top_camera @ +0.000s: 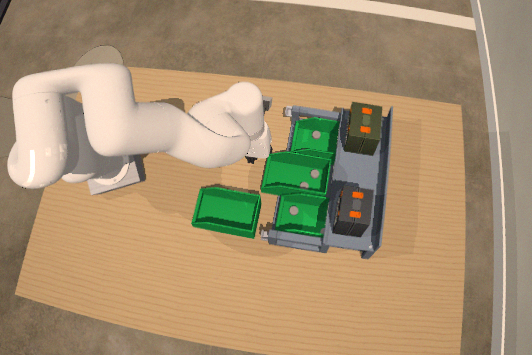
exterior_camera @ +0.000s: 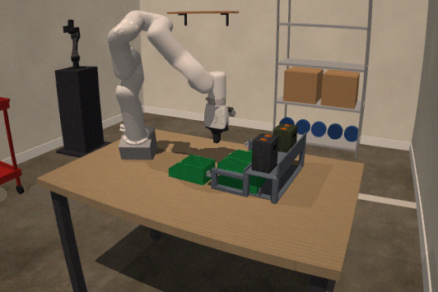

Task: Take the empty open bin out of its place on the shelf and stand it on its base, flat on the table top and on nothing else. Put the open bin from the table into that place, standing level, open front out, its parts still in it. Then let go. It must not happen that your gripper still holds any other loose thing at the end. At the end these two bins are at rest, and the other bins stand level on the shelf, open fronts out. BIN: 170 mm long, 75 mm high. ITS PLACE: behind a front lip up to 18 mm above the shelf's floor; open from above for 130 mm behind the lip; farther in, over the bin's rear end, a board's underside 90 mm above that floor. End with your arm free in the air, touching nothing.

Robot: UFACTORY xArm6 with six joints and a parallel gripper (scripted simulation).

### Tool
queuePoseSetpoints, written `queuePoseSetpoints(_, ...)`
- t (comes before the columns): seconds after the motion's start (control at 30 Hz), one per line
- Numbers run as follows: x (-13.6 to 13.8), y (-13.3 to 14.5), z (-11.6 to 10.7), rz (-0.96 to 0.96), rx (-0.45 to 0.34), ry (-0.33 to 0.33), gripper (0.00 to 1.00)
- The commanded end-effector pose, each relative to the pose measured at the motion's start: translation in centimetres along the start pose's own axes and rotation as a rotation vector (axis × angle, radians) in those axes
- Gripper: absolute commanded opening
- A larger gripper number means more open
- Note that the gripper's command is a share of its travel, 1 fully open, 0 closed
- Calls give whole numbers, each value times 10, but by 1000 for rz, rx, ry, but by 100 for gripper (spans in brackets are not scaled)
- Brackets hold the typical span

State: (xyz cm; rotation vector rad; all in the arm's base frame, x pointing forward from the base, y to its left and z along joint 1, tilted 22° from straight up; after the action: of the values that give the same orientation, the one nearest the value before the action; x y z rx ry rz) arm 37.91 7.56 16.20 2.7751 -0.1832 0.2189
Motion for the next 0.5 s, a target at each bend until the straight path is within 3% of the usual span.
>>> queuePoseSetpoints(0.0, 1, 0, -1, 1, 2, 3, 0)
queuePoseSetpoints(0.47, 1, 0, 7, 1, 1, 4, 0)
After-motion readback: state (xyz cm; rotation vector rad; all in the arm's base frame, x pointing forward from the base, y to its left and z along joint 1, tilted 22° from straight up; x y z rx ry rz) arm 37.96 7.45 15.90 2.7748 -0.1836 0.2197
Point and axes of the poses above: the point where the finger pads meet when closed, its own z axis out along the fingers, its own x axis across the jaws, y = z × x, the point moved 9 cm from there along -z, back along the fingers
